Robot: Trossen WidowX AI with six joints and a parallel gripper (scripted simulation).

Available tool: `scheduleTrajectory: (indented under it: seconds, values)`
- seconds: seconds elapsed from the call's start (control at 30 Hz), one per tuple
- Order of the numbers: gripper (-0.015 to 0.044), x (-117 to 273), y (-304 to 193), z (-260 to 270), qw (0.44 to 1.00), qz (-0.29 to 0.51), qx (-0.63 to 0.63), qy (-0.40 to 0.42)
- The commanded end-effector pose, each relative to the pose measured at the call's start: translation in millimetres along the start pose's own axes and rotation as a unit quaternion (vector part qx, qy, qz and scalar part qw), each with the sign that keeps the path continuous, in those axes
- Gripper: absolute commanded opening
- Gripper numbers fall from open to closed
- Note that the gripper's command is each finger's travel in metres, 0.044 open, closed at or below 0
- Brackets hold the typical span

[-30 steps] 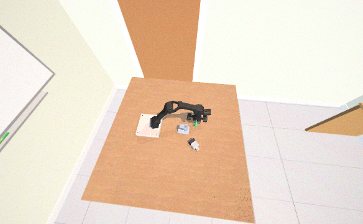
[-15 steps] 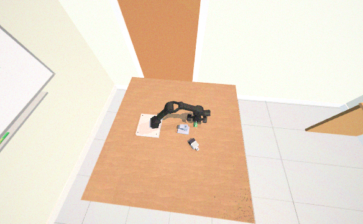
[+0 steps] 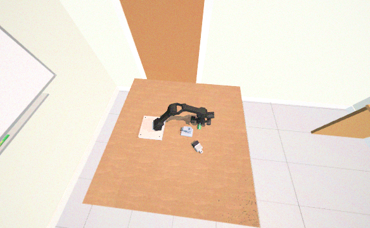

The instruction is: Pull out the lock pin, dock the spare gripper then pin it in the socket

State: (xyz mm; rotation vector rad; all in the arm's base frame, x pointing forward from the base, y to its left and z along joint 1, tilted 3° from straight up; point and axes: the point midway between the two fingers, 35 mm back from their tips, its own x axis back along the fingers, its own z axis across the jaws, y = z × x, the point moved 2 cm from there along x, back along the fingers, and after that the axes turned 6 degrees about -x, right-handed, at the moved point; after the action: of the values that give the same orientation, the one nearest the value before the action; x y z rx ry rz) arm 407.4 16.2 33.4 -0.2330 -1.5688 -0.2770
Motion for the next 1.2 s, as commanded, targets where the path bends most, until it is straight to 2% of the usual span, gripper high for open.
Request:
scheduleTrajectory:
  seconds: [0.0, 0.7, 1.17]
  values:
    - [0.0, -5, -1, 0, 1.0, 0.001, 0.002, 0.003]
    - [0.0, -1, 0, 0, 1.0, 0.0, 0.001, -0.001]
    - [0.0368, 5, 0, 0, 1.0, 0.0, 0.001, -0.001]
